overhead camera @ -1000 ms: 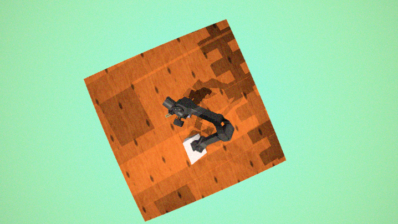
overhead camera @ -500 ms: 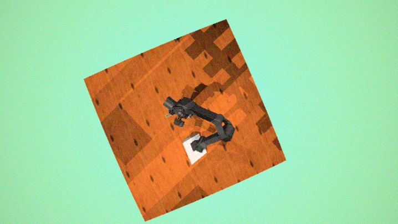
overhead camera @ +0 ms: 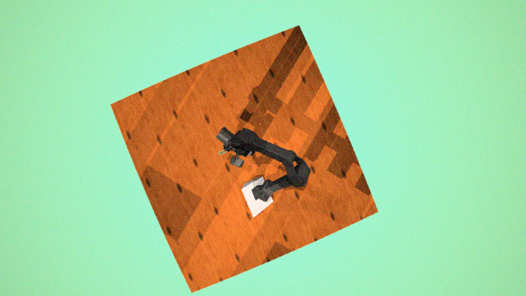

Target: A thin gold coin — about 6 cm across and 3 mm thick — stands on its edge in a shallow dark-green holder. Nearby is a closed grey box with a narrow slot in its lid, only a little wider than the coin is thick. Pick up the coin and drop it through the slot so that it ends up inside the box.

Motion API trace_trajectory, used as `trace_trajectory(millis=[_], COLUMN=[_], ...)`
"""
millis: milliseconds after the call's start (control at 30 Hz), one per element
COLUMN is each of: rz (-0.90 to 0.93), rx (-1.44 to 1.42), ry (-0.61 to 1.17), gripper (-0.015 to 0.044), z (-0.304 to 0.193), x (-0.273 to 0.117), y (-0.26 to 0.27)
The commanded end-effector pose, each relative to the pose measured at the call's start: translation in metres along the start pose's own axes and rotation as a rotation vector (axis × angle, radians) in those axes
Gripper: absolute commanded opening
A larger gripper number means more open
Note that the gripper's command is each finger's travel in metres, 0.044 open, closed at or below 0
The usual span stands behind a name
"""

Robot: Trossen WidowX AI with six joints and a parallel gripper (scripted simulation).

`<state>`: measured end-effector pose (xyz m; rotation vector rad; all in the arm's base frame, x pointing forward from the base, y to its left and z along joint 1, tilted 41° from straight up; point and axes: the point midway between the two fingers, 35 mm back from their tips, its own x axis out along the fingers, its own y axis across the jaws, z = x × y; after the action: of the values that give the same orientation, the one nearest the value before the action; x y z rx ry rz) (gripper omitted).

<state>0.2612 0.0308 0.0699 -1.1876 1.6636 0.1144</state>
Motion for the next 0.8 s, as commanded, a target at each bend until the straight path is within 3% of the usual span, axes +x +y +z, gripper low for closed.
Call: trace_trajectory(millis=[0,767], rz=[-0.005,-0.006], rx=[-0.005,-0.004], ry=[0.003,0.003], gripper=[0.0,0.0], z=[-0.0012,-0.0012], x=[0.0026,0.0125], y=[-0.0002,-0.0004])
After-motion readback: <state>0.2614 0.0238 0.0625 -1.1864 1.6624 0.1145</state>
